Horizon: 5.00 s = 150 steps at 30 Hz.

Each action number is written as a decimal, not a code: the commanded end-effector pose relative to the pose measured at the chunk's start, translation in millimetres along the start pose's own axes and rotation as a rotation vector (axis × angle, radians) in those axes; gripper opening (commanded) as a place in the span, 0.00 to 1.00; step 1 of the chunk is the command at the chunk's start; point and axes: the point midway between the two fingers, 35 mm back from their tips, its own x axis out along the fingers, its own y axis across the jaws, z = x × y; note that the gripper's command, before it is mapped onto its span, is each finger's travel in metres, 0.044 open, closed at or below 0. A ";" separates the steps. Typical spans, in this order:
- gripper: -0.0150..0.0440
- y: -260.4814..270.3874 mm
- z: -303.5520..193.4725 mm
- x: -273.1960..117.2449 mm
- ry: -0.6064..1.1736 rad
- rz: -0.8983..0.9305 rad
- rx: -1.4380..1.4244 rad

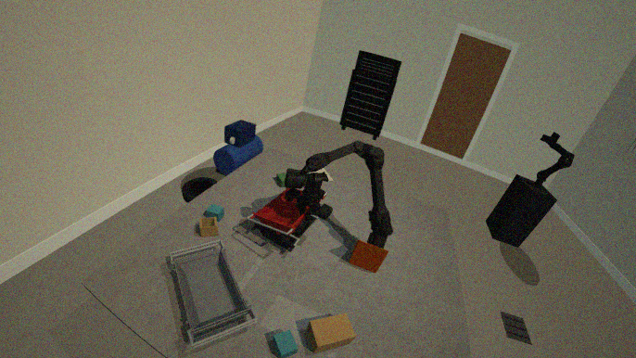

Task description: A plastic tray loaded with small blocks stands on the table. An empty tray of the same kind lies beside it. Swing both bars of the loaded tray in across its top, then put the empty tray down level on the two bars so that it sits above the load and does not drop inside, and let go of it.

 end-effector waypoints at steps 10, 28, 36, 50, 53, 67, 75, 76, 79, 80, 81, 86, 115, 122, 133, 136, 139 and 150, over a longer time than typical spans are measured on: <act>0.25 -4.5 3.2 7.0 0.001 -0.036 -0.001; 0.25 -4.5 3.2 7.0 0.001 -0.036 -0.001; 0.25 -0.6 0.3 1.4 0.000 -0.004 0.000; 0.25 -7.3 3.5 14.4 0.001 -0.036 -0.001; 0.25 -7.3 3.5 14.4 0.001 -0.036 -0.001; 0.25 -7.3 3.5 14.4 0.001 -0.036 -0.001; 0.25 -7.3 3.5 14.4 0.001 -0.036 -0.001; 0.25 -7.3 3.5 14.4 0.001 -0.036 -0.001; 0.25 -7.3 3.5 14.4 0.001 -0.036 -0.001; 0.25 -7.3 3.5 14.4 0.001 -0.036 -0.001; 0.25 -7.3 3.5 14.4 0.001 -0.036 -0.001; 0.25 -7.3 3.5 14.4 0.001 -0.036 -0.001; 0.25 -9.7 3.8 22.1 0.001 -0.036 -0.001; 0.25 -9.7 3.8 22.1 0.001 -0.036 -0.001; 0.25 -9.7 3.8 22.1 0.001 -0.036 -0.001; 0.25 -9.7 3.8 22.1 0.001 -0.036 -0.001; 0.25 -9.7 3.8 22.1 0.001 -0.036 -0.001; 0.25 -9.7 3.8 22.1 0.001 -0.036 -0.001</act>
